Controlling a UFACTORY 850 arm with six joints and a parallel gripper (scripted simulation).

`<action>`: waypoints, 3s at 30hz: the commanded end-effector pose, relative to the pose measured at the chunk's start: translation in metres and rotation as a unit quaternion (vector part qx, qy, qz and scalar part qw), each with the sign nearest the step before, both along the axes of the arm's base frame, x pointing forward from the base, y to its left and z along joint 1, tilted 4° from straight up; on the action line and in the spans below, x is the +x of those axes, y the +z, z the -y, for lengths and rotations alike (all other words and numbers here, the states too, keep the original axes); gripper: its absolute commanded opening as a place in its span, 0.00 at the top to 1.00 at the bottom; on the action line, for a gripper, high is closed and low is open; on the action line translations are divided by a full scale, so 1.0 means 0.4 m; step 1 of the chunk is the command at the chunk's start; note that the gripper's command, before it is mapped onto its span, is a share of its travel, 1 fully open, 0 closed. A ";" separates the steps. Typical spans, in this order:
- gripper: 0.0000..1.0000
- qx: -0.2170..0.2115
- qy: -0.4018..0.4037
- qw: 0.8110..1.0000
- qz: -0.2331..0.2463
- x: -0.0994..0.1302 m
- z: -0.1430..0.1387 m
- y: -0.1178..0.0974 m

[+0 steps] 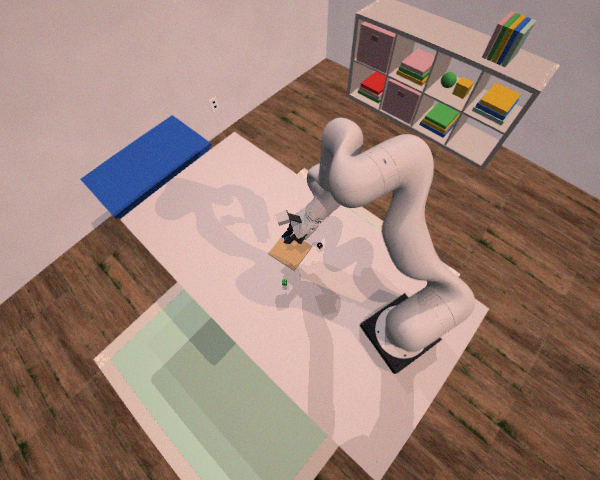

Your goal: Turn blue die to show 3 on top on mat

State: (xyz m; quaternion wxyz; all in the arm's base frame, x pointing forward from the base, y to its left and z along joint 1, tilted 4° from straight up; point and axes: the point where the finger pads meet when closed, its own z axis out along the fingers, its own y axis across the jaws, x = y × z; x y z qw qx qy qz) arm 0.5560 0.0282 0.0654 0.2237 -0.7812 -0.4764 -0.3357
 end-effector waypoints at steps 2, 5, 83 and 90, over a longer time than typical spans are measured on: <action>0.85 0.077 -0.003 0.996 0.046 -0.006 0.001 -0.003; 0.85 0.115 -0.005 0.991 0.066 -0.007 0.005 -0.001; 0.85 0.140 -0.005 0.987 0.077 -0.004 -0.007 -0.191; 0.85 0.140 -0.005 0.987 0.077 -0.004 -0.007 -0.191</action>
